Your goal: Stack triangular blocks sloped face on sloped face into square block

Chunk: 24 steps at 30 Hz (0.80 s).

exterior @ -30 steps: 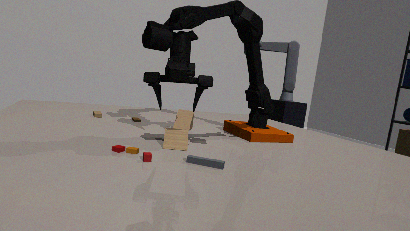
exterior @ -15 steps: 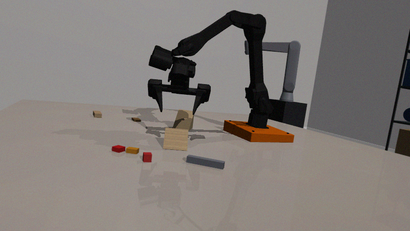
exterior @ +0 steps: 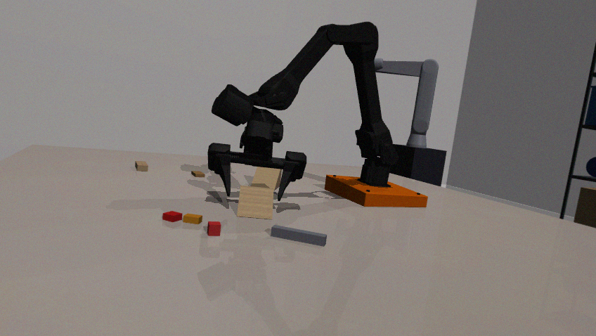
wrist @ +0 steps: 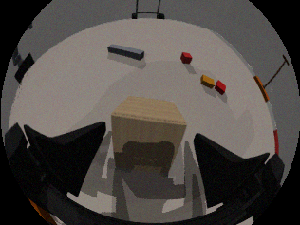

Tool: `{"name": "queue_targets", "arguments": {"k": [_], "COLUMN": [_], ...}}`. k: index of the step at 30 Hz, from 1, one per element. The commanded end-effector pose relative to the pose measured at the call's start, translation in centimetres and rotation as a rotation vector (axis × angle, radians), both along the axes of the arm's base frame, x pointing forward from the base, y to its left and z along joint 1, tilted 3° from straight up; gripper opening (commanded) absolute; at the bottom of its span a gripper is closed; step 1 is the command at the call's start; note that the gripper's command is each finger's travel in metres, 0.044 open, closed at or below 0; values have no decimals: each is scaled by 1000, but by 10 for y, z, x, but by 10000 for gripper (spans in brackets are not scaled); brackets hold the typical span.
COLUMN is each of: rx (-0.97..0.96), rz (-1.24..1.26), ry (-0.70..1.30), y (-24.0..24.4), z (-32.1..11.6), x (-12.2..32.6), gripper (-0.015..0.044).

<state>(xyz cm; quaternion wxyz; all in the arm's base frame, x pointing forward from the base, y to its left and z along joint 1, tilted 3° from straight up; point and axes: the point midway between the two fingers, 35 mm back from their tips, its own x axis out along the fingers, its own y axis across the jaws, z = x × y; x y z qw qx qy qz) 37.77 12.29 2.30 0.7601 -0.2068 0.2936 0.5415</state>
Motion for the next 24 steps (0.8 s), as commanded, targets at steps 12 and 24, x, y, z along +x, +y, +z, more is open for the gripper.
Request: {"name": "queue_targets", "arguments": {"k": [12,24], "rx": [2,5], "rz": [-8,-4], "ry": [6,3], "y": [10,11], "z": [-13,-11], "x": [-1,0], "gripper": [440,249]}}
